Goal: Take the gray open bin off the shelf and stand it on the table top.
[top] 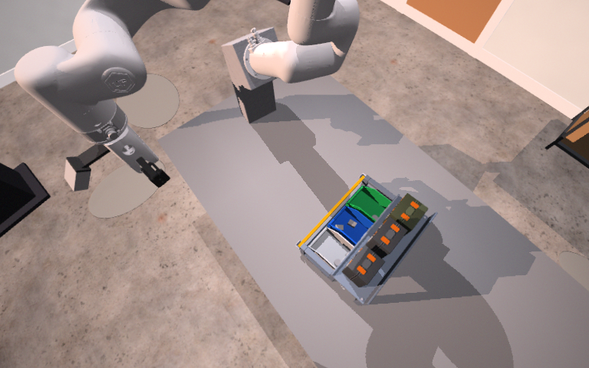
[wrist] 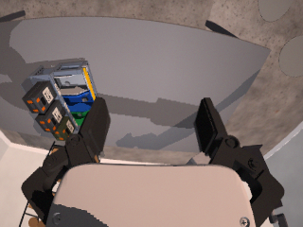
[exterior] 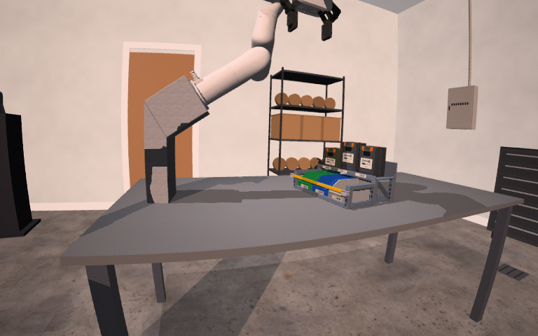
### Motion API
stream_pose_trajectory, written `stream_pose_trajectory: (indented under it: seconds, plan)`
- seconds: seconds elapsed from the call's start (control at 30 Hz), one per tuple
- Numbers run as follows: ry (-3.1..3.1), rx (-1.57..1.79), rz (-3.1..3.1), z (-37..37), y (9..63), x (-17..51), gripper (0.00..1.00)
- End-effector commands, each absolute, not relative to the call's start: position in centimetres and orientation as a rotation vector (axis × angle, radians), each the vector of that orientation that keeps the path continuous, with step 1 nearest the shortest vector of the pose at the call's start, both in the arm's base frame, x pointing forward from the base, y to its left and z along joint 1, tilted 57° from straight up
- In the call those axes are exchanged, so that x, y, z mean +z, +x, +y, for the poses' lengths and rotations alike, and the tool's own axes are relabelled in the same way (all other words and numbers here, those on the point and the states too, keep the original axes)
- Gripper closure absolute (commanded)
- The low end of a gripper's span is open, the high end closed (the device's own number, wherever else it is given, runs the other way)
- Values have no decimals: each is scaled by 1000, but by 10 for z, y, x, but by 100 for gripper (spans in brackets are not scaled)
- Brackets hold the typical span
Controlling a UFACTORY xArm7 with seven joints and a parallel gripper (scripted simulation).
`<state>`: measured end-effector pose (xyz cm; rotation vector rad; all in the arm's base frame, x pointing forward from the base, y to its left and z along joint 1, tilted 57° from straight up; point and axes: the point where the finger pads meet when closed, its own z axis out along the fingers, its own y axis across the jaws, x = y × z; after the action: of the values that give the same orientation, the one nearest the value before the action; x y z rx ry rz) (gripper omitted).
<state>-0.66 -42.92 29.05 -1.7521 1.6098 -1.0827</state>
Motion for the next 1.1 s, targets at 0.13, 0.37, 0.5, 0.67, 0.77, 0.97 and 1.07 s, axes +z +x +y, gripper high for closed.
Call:
stream_pose_trajectory:
  seconds: [0.13,0.37,0.5,0.67,0.77,0.97,1.07]
  plan:
    - [-1749,-1091,1616,-429,-8,292,0]
    - [-1749,-1092,1615,-387,11,310,0]
    - [-1749,-1092,1615,-387,11,310,0]
    - [-1749,-1092,1615,-387,11,310,0]
    - [-1749,-1092,1615,-370,18,317,0]
    - [-1749,-1092,1615,-344,30,328,0]
    - [-1749,-1092,1615,-344,30,328,0]
